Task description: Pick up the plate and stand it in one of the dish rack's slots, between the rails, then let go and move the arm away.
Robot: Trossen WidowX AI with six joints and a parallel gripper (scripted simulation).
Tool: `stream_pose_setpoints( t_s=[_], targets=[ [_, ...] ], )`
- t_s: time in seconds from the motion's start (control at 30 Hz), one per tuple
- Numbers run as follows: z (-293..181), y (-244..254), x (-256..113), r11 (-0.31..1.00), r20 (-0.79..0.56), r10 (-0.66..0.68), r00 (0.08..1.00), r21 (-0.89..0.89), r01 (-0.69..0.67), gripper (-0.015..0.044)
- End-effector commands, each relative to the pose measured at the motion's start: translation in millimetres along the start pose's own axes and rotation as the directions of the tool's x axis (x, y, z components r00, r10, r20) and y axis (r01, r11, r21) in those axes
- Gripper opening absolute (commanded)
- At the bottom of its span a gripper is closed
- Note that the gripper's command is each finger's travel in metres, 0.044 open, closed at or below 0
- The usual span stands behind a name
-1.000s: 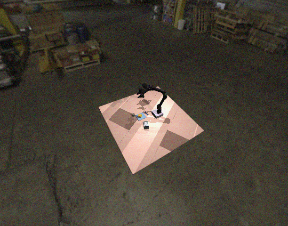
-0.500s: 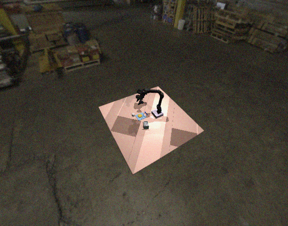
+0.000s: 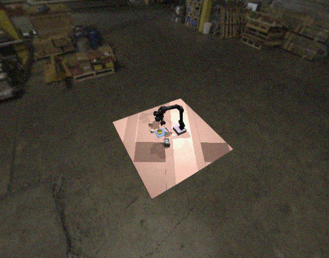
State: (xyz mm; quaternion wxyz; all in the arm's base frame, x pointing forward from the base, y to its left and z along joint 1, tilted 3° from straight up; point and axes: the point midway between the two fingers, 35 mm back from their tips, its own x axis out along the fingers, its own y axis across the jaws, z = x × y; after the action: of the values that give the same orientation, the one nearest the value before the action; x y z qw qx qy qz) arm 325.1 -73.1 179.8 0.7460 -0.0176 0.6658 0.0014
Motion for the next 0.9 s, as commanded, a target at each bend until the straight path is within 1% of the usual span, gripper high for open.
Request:
stream_pose_setpoints(
  t_s=[0.0,0.13,0.2,0.4,0.47,0.87],
  targets=[
    [-6,9,11,0.998,-0.092,-0.016,0.996,-0.06,0.01,0.04],
    [-7,11,13,0.997,-0.111,-0.02,0.994,-0.073,0.012,0.04],
    [-7,10,23,0.997,-0.113,-0.02,0.993,-0.07,0.012,0.04],
    [-14,-3,108,0.998,-0.116,-0.02,0.993,-0.067,0.013,0.04],
    [-18,-6,124,0.997,-0.112,-0.021,0.993,-0.072,0.013,0.04],
    [-16,-4,134,0.997,-0.111,-0.021,0.994,-0.073,0.013,0.04]
  ],
)
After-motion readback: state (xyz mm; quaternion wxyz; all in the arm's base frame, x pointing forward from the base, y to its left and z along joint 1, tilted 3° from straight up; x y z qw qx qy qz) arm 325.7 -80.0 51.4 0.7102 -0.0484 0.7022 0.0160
